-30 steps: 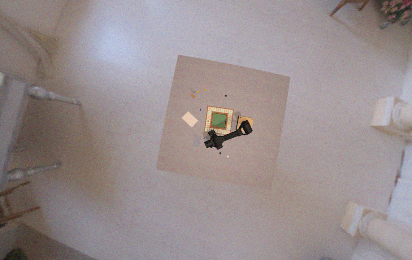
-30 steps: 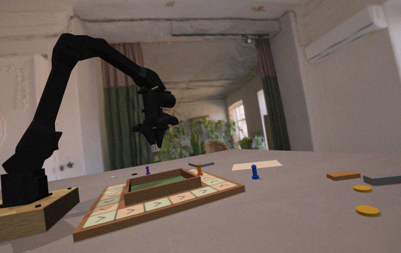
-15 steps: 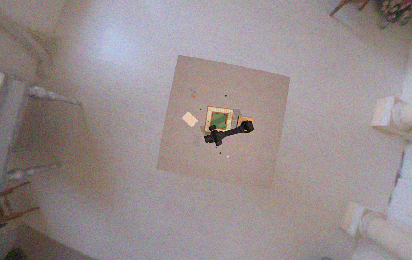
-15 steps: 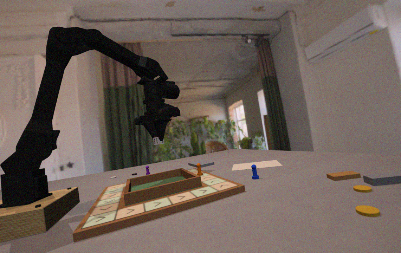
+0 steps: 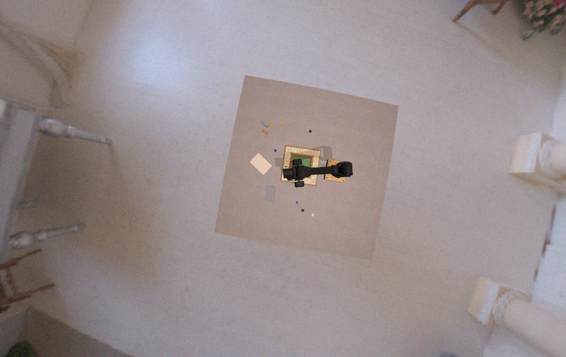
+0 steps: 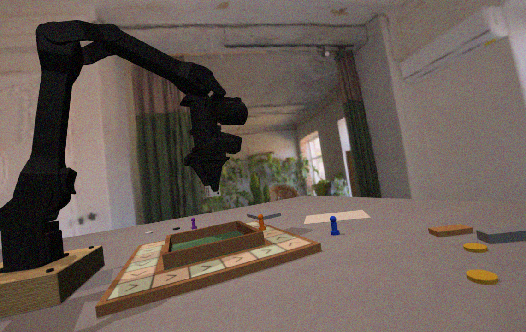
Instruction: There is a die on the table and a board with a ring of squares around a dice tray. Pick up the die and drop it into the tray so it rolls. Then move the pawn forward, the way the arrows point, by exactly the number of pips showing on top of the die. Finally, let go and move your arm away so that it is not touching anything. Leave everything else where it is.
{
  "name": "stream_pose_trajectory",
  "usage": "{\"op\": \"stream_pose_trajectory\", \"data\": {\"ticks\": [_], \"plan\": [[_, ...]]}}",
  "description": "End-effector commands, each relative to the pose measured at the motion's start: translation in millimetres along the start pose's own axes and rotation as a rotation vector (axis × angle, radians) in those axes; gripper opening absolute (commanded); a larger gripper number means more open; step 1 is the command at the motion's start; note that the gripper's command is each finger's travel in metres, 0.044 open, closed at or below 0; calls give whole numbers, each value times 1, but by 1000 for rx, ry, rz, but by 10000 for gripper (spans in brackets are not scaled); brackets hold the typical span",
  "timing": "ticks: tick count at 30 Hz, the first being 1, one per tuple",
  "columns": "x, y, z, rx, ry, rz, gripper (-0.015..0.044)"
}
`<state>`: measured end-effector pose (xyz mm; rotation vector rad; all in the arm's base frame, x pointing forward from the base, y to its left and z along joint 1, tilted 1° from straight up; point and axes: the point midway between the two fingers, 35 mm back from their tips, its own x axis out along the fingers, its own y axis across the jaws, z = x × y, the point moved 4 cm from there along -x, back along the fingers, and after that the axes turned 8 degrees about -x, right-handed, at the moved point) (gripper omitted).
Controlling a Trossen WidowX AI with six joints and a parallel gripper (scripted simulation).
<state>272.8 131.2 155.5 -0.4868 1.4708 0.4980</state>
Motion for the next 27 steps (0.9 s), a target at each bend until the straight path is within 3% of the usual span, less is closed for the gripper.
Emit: {"op": "stream_pose_trajectory", "data": {"ticks": [1,15,27], "plan": [[5,-17,-13,79,-1,3,0],[19,-57,-52,284,-3,-4,0],[29,-52,-60,280,-372,-114,0]]}}
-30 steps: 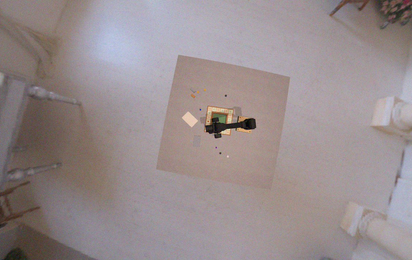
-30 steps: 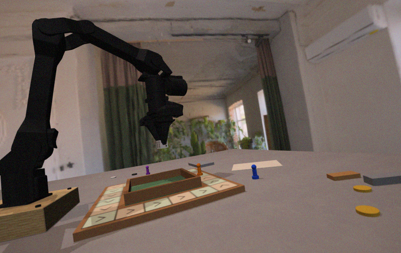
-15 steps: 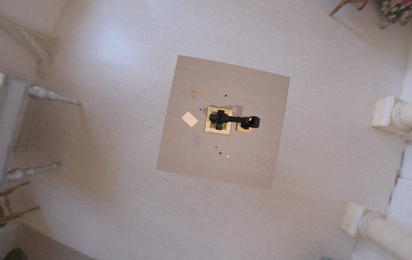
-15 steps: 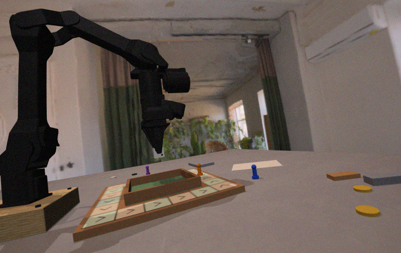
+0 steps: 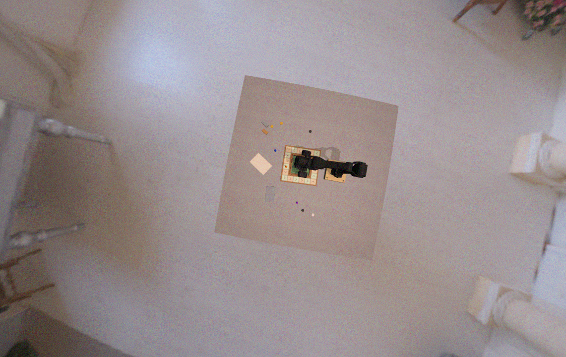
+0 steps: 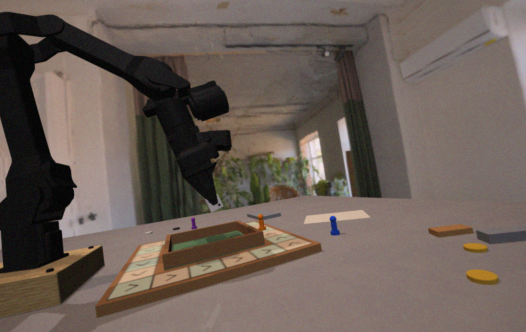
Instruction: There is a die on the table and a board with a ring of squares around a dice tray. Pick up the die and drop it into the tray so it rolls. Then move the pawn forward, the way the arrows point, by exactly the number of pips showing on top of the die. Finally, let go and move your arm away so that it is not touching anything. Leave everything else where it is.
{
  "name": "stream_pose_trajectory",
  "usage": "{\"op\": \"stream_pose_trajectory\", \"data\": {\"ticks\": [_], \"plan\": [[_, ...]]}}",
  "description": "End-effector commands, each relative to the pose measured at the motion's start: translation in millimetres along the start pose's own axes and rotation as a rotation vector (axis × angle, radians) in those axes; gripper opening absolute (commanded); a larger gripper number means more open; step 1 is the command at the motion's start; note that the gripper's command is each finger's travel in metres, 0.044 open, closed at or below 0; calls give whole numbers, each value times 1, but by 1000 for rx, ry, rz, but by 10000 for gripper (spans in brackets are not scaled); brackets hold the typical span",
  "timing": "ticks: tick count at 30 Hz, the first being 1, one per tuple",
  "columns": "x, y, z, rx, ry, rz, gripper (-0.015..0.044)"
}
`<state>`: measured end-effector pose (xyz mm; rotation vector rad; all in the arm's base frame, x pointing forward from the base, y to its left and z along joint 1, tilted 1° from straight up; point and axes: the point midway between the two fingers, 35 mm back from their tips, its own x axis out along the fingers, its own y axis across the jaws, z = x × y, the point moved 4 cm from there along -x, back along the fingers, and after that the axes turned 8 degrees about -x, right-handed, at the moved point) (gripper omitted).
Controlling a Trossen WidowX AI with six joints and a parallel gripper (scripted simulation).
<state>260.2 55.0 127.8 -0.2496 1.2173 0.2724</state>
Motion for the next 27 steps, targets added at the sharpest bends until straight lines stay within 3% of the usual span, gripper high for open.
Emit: {"op": "stream_pose_trajectory", "data": {"ticks": [1,14,27], "plan": [[3,1,-5,5,-127,-16,0],[9,2,-19,7,-541,-73,0],[-36,5,-39,7,-544,-73,0]]}}
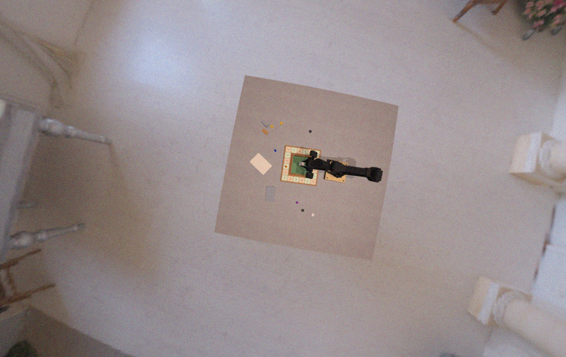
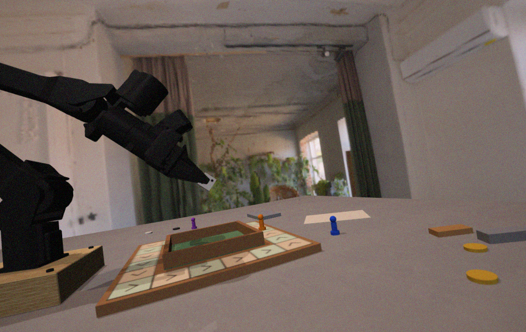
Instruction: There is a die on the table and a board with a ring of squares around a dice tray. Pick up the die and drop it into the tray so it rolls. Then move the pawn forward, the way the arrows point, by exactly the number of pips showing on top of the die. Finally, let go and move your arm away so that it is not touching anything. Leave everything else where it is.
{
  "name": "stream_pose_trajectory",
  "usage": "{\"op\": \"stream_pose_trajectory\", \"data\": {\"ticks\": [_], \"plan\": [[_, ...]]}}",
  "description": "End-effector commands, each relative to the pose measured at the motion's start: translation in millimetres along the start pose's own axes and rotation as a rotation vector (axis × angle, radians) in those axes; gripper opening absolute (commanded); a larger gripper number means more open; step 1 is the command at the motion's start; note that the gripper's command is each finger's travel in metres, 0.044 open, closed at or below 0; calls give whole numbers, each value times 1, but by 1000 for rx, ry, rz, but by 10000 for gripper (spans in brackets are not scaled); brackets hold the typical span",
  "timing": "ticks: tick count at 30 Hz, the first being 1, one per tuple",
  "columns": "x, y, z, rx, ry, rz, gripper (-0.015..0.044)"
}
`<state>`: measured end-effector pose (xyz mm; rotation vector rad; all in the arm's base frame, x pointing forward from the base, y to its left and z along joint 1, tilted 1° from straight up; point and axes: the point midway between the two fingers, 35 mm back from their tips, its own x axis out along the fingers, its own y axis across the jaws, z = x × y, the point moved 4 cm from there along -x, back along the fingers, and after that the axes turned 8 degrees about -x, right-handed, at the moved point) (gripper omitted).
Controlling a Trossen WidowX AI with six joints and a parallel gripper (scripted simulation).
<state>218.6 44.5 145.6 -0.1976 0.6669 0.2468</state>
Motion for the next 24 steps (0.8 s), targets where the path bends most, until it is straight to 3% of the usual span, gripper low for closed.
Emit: {"op": "stream_pose_trajectory", "data": {"ticks": [1,17,24], "plan": [[-7,1,-2,0,3,5,0],[-6,0,-2,1,6,1,0],[-6,0,-2,1,6,1,184]]}}
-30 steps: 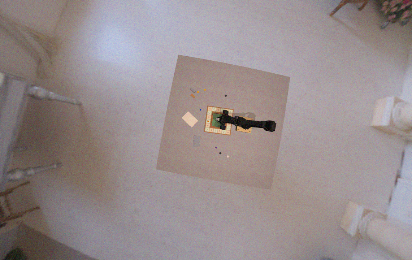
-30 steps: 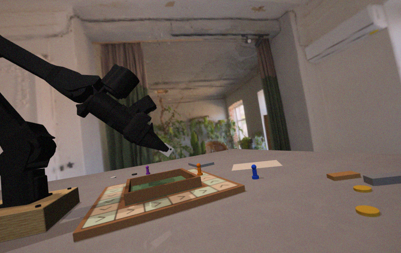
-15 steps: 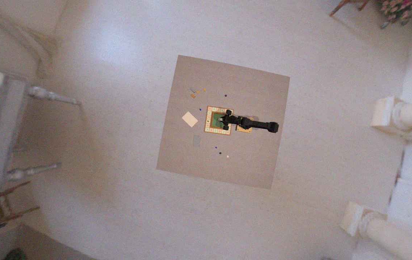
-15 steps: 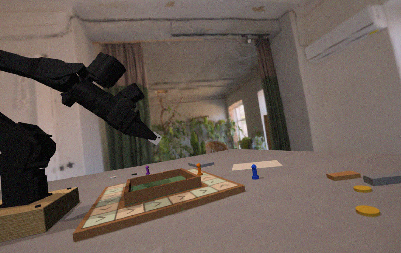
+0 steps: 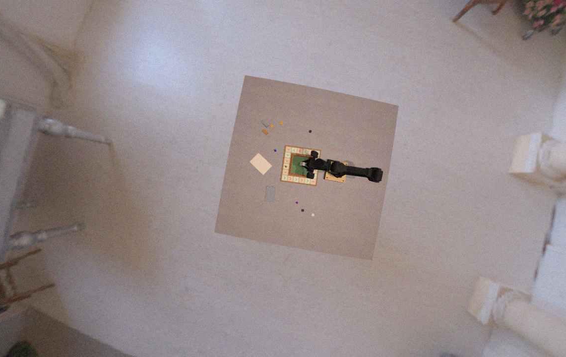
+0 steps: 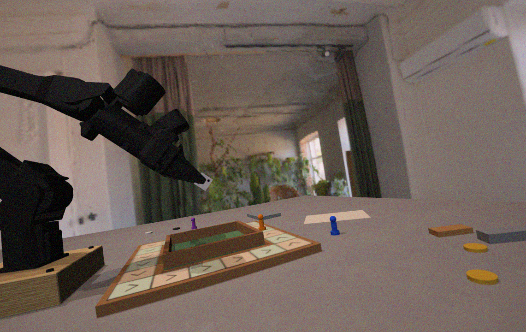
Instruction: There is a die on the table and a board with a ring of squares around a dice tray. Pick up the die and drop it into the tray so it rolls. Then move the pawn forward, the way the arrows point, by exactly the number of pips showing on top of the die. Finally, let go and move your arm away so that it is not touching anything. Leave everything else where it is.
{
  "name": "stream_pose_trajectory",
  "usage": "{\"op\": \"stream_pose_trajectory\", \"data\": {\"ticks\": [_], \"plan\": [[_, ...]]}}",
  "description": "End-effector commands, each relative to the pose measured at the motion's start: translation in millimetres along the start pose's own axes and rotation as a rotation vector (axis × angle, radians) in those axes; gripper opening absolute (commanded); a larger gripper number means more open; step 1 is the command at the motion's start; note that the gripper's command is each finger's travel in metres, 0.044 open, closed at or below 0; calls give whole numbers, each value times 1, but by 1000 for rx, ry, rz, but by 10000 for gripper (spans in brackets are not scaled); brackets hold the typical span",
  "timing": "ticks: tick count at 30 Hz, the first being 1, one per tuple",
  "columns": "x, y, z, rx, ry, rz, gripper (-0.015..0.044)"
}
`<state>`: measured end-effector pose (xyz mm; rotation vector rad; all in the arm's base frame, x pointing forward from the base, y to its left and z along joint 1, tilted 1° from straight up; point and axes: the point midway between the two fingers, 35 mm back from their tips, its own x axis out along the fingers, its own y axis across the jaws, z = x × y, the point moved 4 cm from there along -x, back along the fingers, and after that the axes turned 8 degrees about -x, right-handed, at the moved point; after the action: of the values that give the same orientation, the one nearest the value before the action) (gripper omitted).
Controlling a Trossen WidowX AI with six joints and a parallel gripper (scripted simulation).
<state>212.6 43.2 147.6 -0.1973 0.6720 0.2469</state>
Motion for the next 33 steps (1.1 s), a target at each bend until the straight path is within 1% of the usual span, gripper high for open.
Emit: {"op": "stream_pose_trajectory", "data": {"ticks": [1,3,7,10,11,13,20,28,30,31,32,33], "plan": [[0,0,0,0,1,0,210],[-4,-1,5,0,0,1,263],[-25,-4,29,-1,-2,4,368],[-26,-4,30,-1,-2,4,440],[-26,-4,30,-1,6,5,440],[-21,-5,31,0,75,15,440],[5,-5,36,0,437,66,440],[35,-4,35,-3,796,116,440],[38,-4,35,-3,824,119,440],[31,-4,36,3,737,110,440],[31,-4,36,3,737,110,440],[32,-4,38,-4,738,113,414]]}}
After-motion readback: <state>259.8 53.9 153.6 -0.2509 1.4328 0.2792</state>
